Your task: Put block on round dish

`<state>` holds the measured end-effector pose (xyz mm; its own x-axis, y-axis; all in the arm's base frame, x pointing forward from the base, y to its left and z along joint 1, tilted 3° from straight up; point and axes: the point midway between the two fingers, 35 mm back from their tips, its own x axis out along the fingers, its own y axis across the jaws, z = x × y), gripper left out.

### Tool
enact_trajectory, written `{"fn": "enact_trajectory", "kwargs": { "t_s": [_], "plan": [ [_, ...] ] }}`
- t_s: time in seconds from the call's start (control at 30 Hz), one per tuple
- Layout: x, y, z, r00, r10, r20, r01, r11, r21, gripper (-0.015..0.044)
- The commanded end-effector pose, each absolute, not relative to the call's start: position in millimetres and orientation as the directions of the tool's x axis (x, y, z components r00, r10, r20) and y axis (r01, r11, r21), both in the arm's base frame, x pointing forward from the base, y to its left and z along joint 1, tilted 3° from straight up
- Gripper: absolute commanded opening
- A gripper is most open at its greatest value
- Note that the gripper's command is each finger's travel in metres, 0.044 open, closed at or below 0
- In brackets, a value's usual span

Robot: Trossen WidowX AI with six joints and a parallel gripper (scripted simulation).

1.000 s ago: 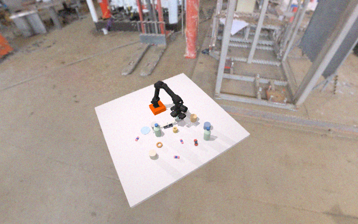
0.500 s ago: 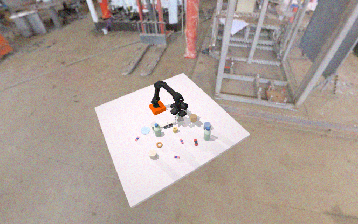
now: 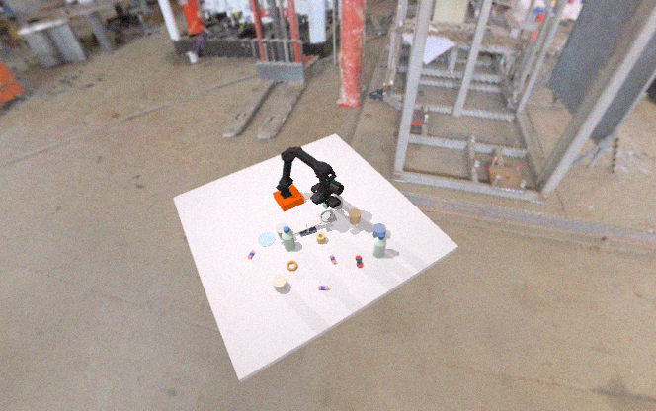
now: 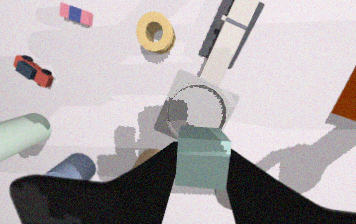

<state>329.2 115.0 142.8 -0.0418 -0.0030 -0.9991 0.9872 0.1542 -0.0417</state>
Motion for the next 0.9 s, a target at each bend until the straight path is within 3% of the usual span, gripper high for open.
{"fn": "enact_trajectory", "kwargs": {
  "t_s": [0.0,0.5,0.87],
  "plan": [
    [333.9,97.7,145.2,-0.026,-0.004,-1.000,0.989,0.146,-0.027,0.0000],
    [336.0,-35.4,123.2,0.020,0.010,-1.000,0.996,0.090,0.020,0.0000],
    [317.8,-91.6,104.1,0.014,0.010,-1.000,0.995,0.100,0.015,0.0000]
  ]
}}
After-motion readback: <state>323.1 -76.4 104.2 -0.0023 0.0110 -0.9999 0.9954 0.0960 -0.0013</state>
